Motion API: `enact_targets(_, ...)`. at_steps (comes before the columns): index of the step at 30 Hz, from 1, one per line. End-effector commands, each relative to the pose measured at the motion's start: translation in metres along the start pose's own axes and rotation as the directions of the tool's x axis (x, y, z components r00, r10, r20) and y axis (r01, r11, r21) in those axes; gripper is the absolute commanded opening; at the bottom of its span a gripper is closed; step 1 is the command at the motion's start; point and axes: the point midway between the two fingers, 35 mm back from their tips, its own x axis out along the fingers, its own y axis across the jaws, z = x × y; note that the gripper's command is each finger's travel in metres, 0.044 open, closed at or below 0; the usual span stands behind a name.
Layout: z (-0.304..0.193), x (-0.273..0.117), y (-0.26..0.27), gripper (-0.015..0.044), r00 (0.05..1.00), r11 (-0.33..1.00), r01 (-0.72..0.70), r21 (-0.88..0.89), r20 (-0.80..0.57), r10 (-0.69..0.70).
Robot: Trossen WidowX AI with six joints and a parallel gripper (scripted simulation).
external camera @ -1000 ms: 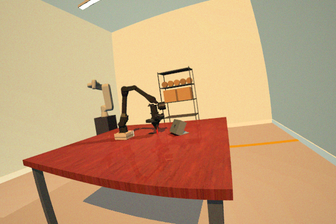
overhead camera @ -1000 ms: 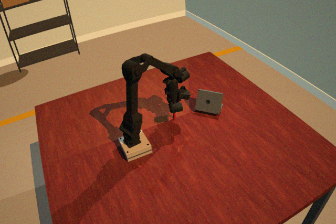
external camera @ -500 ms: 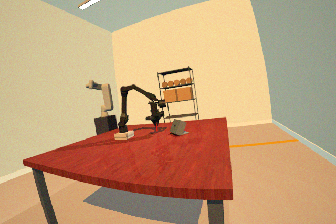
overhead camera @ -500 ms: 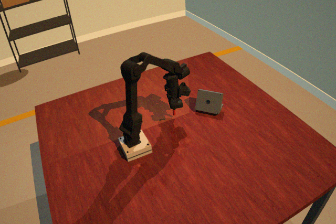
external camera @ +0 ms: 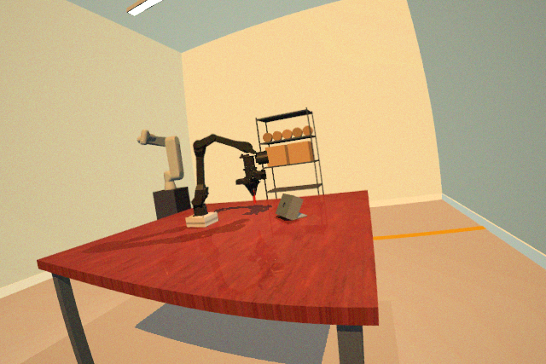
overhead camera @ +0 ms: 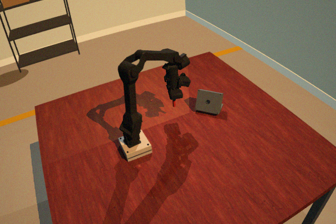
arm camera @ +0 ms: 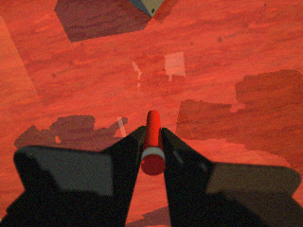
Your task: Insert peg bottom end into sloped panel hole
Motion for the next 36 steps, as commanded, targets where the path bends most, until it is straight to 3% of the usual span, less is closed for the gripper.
enact_targets(1,0.0,-0.004,-0.001,0.0,1.0,1.0,-0.002,0.012,-0.001,0.002)
enact_targets(36,0.031,0.011,-0.011,0.0,0.974,0.931,-0.222,0.289,0.028,0.224)
